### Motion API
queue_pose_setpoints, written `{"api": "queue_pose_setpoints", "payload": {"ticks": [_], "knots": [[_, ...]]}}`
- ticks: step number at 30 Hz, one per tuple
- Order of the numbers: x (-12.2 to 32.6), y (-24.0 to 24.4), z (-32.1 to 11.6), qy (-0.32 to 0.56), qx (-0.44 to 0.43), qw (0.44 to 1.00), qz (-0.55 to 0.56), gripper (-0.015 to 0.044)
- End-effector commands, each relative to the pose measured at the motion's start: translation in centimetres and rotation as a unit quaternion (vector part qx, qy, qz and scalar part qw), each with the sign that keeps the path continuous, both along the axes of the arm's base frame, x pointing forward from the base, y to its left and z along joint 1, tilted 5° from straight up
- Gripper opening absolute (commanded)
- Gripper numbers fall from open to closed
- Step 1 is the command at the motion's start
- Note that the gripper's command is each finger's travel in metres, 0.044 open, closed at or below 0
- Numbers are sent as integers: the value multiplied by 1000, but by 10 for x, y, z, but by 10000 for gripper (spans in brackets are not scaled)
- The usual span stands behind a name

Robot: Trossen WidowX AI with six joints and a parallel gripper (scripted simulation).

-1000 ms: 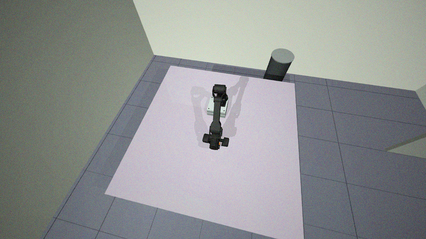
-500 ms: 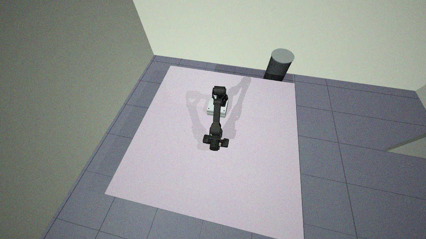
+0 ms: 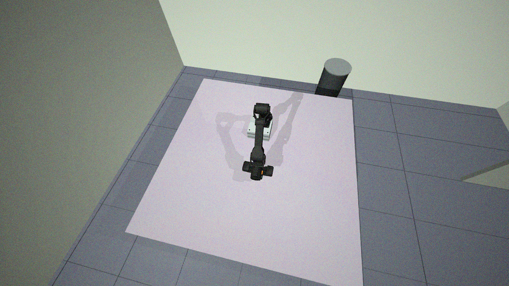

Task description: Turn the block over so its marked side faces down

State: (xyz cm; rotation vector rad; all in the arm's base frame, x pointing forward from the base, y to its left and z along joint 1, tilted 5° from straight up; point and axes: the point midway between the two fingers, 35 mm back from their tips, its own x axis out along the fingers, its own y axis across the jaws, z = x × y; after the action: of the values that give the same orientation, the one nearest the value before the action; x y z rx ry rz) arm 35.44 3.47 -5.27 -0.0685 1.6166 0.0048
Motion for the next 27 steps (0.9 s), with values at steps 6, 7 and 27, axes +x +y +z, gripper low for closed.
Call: {"api": "queue_pose_setpoints", "payload": {"ticks": [6, 7, 27], "knots": [[0, 0, 0, -1, 1, 1000, -1, 156], [0, 0, 0, -1, 1, 1000, -1, 149], [4, 2, 22, -68, 4, 998, 3, 0]]}}
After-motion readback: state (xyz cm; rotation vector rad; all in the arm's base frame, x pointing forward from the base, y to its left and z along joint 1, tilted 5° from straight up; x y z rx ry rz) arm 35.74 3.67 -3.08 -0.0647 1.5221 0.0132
